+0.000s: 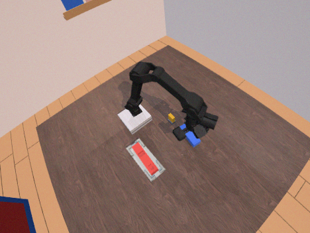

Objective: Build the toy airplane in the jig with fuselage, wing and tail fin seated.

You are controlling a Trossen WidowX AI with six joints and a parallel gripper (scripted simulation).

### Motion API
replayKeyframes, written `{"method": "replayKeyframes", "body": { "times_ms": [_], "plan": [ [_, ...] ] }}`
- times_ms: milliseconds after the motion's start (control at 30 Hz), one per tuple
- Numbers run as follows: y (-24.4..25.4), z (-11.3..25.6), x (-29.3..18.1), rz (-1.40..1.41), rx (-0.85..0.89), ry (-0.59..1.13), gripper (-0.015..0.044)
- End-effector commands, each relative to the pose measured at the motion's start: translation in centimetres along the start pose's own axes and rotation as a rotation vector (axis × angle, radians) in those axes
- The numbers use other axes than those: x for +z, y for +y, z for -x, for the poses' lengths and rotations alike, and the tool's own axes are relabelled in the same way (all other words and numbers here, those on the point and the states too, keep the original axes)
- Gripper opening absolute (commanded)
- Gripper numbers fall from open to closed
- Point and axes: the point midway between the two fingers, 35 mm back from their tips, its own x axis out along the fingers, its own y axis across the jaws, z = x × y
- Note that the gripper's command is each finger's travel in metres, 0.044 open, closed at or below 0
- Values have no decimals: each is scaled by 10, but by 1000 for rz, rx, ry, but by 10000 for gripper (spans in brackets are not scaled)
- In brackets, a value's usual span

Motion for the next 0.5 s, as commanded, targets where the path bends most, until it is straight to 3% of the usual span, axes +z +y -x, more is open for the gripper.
{"method": "replayKeyframes", "body": {
  "times_ms": [0, 467],
  "plan": [
    [-1, -10, -2, -6, -4, 9, 440],
    [-1, -29, -3, -6, -4, 9, 440]
  ]
}}
